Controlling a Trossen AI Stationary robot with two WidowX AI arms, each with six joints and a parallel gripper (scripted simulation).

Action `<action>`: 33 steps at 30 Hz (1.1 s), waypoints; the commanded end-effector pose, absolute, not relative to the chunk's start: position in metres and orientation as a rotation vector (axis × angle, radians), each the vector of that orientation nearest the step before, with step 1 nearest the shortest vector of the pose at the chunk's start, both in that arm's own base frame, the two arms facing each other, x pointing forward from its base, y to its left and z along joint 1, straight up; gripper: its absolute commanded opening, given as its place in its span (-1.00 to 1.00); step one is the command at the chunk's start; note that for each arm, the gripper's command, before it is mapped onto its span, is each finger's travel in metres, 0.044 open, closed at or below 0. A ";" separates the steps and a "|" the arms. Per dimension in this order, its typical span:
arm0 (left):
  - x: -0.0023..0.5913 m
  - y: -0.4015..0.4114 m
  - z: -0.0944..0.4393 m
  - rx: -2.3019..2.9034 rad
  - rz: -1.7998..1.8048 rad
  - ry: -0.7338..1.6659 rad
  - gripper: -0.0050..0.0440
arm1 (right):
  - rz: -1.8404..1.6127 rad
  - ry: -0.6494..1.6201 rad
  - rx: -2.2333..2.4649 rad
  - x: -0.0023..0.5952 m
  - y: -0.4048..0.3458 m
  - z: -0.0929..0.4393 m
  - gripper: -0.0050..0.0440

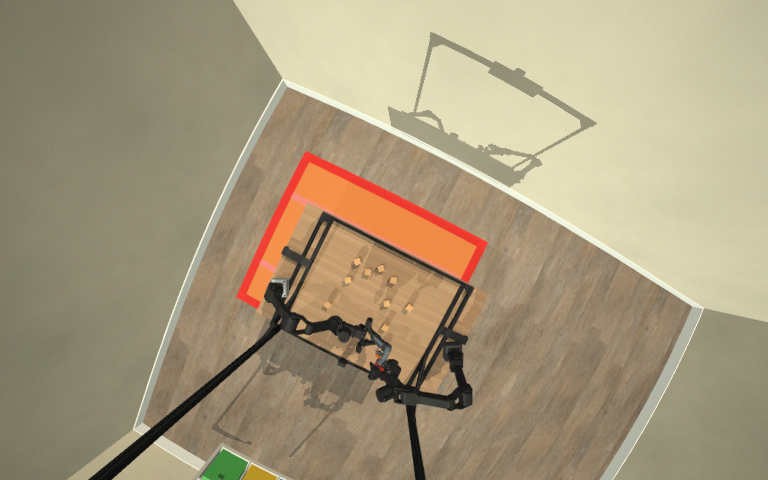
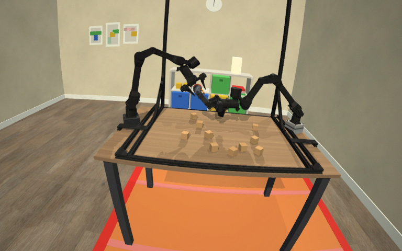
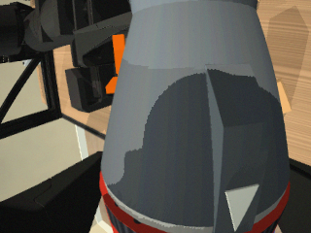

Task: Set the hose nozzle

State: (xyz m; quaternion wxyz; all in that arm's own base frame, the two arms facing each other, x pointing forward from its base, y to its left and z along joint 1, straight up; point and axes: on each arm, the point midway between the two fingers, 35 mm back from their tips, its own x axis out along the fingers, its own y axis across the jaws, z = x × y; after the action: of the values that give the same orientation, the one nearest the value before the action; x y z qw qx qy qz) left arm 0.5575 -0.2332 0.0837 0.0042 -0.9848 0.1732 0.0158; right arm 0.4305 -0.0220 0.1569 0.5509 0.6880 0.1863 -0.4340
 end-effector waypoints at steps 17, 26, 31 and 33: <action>0.559 -0.233 0.091 -3.093 0.014 0.539 -0.80 | -1.025 0.438 1.628 0.405 -0.015 0.192 0.84; 0.559 -0.233 0.091 -3.093 0.014 0.539 -0.80 | -1.025 0.438 1.628 0.391 -0.009 0.211 0.84; 0.559 -0.233 0.091 -3.093 0.014 0.539 -0.80 | -1.025 0.438 1.628 0.384 -0.006 0.220 0.84; 0.559 -0.233 0.091 -3.093 0.014 0.539 -0.80 | -1.025 0.438 1.628 0.380 -0.005 0.225 0.84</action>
State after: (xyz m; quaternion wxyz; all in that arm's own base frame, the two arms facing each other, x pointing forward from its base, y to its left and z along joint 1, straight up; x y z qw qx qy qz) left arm 0.5573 -0.2335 0.0838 0.0042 -0.9848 0.1728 0.0157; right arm 0.3864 -0.0076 0.2094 0.5500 0.6838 0.1910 -0.4398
